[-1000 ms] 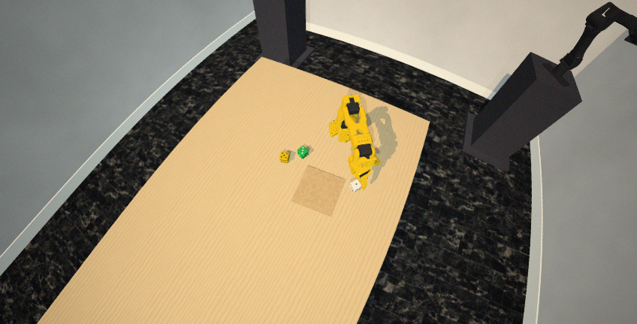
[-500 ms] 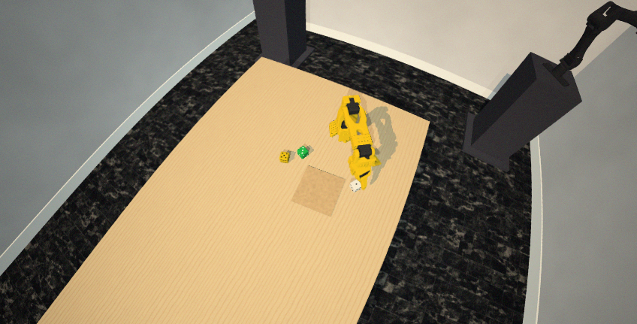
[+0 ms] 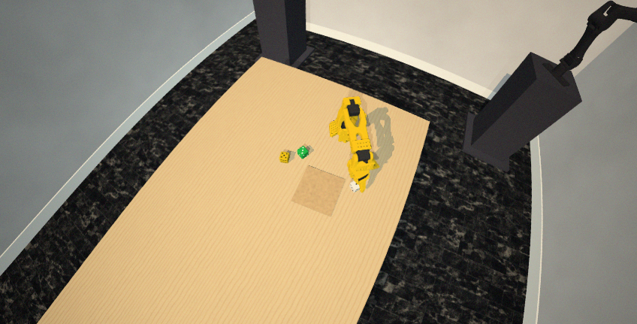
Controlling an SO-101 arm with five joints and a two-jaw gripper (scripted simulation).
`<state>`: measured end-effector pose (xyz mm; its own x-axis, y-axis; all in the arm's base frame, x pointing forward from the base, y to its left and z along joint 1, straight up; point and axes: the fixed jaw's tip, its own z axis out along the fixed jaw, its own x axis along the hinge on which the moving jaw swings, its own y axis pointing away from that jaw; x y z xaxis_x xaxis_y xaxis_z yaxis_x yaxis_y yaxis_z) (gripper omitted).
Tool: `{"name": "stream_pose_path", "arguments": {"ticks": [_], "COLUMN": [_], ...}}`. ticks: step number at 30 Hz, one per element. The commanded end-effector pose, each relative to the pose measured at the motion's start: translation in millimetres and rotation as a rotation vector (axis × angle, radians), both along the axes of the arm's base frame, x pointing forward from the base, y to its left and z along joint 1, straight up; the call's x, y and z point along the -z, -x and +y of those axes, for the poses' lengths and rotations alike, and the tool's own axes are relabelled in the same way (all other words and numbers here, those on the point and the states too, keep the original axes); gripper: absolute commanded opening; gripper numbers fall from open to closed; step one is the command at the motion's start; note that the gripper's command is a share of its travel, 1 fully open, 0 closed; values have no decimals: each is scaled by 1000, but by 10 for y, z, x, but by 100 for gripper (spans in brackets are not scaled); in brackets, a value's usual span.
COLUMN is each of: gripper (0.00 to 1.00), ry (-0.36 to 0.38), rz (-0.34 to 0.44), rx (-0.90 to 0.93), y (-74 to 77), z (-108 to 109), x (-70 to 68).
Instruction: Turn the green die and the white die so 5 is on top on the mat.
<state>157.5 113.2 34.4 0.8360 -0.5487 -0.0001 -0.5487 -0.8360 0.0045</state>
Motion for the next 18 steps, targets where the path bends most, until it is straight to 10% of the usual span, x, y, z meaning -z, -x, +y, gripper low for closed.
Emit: {"name": "stream_pose_path", "arguments": {"ticks": [1,18], "gripper": [35,35], "ry": [-21,-21], "rz": [-25,-25], "rx": [-17,-17], "y": [-26,-18], "z": [37,32], "x": [26,151]}}
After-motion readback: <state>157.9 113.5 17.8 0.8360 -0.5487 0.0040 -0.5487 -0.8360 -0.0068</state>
